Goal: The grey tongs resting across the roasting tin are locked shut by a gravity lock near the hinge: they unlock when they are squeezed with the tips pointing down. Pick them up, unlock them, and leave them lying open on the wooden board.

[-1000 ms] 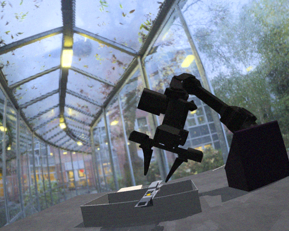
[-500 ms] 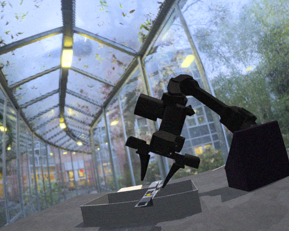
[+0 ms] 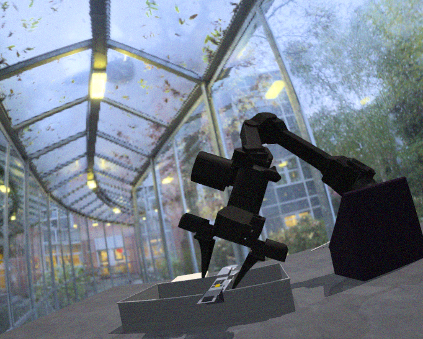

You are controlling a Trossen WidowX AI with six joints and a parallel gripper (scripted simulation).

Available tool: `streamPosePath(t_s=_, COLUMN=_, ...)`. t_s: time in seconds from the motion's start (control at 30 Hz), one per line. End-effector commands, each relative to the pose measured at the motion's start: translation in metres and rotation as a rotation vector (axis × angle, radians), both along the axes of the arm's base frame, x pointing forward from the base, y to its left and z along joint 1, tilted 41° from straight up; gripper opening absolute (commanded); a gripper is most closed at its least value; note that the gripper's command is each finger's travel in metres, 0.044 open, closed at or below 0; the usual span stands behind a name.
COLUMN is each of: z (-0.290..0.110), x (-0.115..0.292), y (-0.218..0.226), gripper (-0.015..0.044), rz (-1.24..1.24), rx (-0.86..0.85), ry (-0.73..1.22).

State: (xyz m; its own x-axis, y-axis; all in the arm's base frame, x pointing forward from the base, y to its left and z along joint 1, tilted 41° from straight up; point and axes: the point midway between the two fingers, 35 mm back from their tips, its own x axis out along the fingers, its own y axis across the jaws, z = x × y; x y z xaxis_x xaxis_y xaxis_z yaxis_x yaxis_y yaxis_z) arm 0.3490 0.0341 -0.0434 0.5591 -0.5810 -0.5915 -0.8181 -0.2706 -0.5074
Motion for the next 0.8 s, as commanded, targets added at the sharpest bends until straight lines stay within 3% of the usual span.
streamPosePath(t_s=0.0, z=-0.007, x=0.004, y=-0.004, gripper=0.026, rz=0.004, rx=-0.003, ry=0.01)
streamPosePath(t_s=0.77, z=-0.025, x=0.019, y=-0.026, gripper=0.026, rz=0.006, rx=-0.01, ry=0.005)
